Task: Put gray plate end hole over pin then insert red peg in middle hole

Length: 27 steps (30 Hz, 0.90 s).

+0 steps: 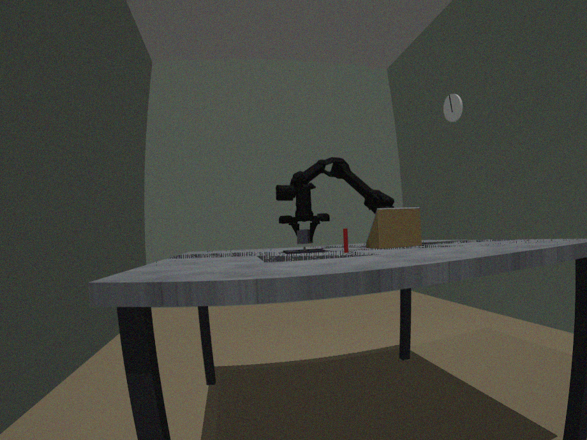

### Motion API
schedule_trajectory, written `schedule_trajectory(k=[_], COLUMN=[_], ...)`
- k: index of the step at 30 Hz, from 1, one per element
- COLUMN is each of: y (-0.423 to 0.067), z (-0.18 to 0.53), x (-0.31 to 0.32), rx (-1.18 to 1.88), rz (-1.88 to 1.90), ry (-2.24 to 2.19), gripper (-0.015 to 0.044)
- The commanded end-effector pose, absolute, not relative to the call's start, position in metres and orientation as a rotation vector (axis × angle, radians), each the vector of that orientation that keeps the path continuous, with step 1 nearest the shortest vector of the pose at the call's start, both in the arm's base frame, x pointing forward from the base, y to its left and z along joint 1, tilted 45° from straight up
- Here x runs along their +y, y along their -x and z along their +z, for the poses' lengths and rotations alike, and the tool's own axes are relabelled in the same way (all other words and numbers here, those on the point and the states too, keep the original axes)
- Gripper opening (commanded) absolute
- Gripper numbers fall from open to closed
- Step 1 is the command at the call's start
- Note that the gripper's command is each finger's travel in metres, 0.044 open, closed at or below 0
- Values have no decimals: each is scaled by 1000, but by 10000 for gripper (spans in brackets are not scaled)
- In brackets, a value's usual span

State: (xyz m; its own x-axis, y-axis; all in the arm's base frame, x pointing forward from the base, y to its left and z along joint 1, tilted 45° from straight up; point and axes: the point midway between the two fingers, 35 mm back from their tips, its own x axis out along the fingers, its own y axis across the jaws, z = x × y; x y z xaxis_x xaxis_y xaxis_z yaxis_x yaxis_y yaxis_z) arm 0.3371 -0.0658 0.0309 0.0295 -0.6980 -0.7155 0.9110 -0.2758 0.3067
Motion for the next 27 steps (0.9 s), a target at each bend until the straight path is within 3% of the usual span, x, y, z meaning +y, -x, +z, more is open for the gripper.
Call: schedule_trajectory(k=[1,17,27], y=[-336,-337,-337], z=[27,20,20], x=[-71,-78,-78], rx=[302,300,300], rz=[-1597,-1597,-1597], ry=[-948,-958,-958], gripper=[0,0,263])
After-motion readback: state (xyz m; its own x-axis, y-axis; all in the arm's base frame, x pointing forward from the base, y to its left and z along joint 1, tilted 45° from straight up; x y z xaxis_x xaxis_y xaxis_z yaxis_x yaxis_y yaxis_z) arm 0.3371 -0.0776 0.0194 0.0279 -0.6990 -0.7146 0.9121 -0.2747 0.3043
